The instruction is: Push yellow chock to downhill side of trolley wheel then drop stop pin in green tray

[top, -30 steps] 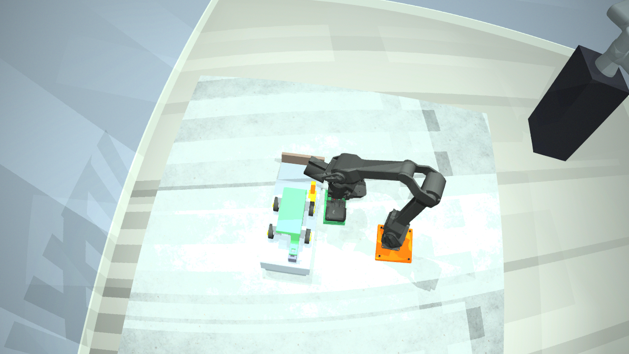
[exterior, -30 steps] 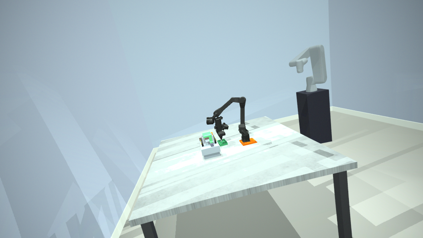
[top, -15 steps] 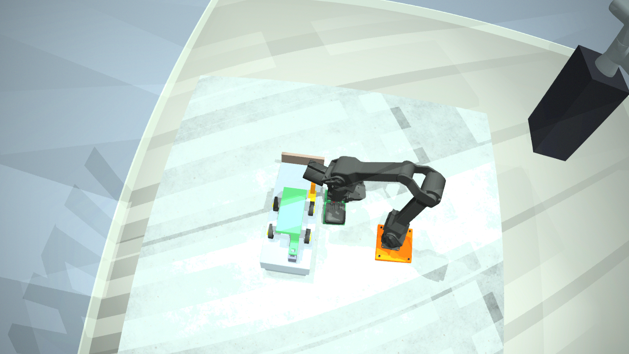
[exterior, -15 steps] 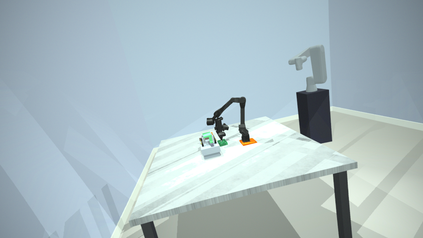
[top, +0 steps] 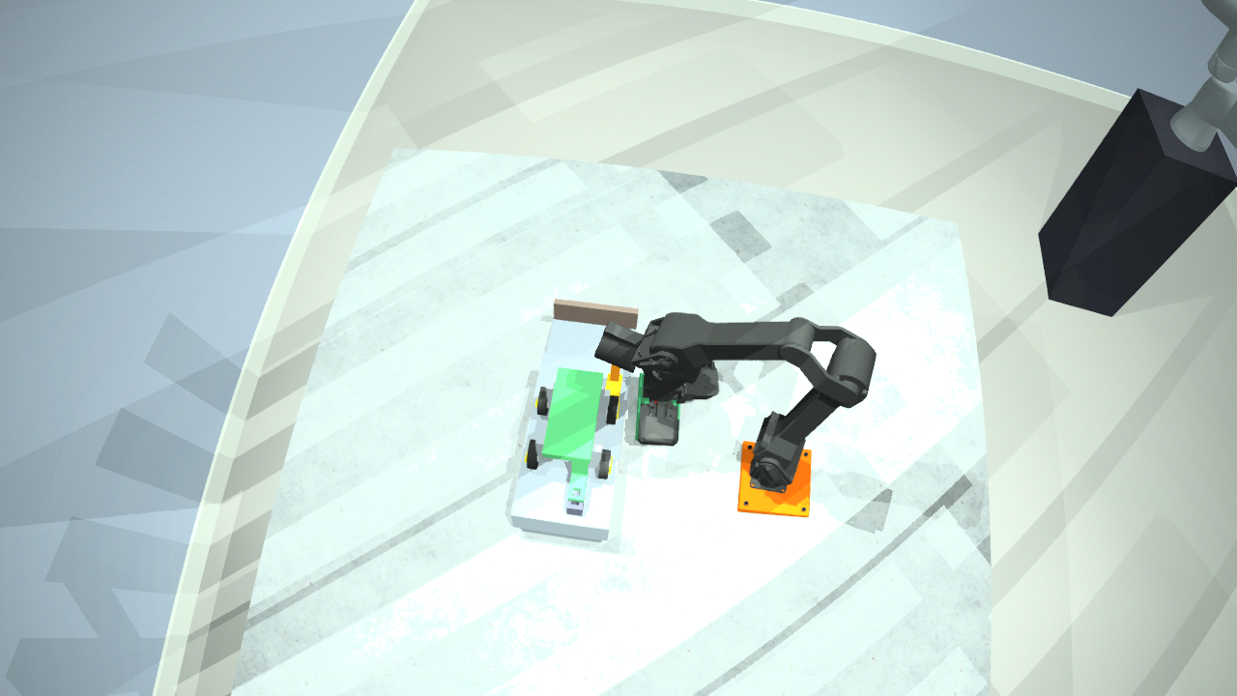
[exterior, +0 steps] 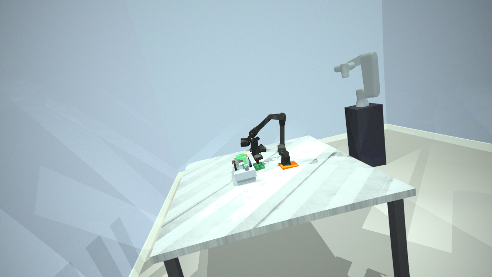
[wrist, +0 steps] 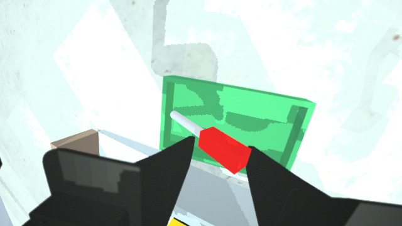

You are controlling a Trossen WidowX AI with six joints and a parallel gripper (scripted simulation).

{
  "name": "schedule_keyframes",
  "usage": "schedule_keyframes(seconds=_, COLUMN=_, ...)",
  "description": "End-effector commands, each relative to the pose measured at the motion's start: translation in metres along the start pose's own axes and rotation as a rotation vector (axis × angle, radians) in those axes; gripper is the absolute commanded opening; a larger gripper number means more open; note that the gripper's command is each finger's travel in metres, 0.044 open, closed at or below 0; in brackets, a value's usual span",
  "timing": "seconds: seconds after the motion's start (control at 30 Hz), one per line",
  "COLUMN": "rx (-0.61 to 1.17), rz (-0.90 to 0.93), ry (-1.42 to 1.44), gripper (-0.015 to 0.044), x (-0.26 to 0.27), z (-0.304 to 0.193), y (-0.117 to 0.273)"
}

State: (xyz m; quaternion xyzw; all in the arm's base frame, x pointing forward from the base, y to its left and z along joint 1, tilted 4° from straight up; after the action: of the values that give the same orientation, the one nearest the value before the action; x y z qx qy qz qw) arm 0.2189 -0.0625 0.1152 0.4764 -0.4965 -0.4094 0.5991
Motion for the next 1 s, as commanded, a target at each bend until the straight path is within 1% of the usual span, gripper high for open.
schedule_keyframes(seconds=0.0, rx=-0.004, rz=0.002, ry=-0.001, gripper=0.0190, x=-0.0022, z=0.0007, y=-0.0020)
schedule_keyframes(seconds=0.83, rx=-0.004, rz=0.001, ry=-0.001, gripper=0.0190, x=-0.0120, z=0.0022, y=-0.0093)
schedule_keyframes(seconds=0.97, rx=0.001, rz=0.000, ry=0.001, gripper=0.0295, x=-0.0107, z=0.0004, y=-0.0072)
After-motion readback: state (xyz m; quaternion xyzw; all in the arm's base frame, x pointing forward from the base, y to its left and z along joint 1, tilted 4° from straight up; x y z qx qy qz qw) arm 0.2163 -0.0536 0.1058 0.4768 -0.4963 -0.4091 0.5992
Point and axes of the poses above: the point midway between the two fingers, 35 mm back from their tips, its own y axis back along the fingers, its own x axis across the jaws, z = x × y, the point moved 6 cm from there along y, back along the fingers, and after that the axes turned 2 degrees about y, right-handed, at the moved point
